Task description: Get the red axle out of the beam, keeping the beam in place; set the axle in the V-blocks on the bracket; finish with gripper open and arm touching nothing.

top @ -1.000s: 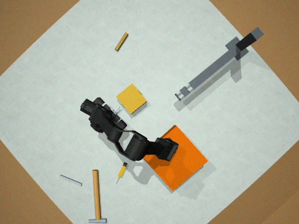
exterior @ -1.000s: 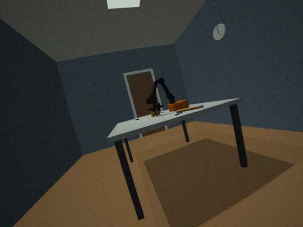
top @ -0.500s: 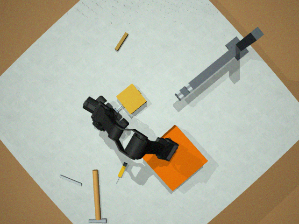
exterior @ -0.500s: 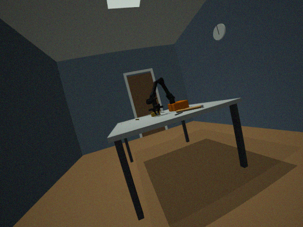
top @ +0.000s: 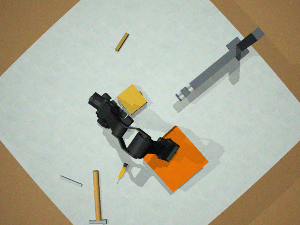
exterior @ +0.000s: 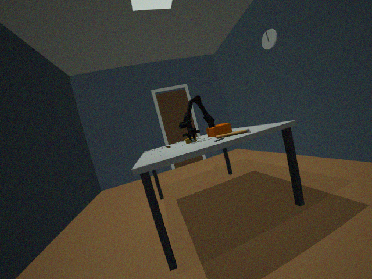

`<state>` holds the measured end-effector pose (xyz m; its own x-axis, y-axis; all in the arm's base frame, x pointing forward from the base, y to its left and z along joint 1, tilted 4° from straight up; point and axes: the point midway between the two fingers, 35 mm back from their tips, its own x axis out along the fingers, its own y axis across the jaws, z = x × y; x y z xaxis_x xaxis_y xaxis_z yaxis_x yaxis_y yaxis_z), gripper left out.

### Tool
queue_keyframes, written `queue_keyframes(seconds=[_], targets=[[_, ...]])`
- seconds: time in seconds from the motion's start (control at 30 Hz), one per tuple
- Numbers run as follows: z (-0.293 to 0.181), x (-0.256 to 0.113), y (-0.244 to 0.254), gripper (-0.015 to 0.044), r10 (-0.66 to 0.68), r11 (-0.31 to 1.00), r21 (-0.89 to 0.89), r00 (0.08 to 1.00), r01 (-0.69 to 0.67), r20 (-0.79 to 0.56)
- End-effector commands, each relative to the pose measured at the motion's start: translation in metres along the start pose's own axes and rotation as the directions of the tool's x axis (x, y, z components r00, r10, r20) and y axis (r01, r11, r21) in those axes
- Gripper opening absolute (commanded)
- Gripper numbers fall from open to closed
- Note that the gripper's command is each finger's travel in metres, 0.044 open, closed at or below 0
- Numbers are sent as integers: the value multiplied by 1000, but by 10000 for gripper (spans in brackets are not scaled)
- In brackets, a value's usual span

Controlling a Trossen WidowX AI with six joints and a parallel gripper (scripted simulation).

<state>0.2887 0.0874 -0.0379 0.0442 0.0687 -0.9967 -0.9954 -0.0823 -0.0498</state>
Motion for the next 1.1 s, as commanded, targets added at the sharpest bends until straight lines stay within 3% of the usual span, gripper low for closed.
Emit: queue_keyframes(seconds=[0.0, 0.63, 1.07], targets=[[-8, 0, 0, 0, -5, 1000, -1, 1000, 4, -5], [-13, 0, 1, 0, -4, 1000, -1, 1000, 4, -5], [43, 0, -4, 0, -5, 1000, -1, 1000, 5, -1]])
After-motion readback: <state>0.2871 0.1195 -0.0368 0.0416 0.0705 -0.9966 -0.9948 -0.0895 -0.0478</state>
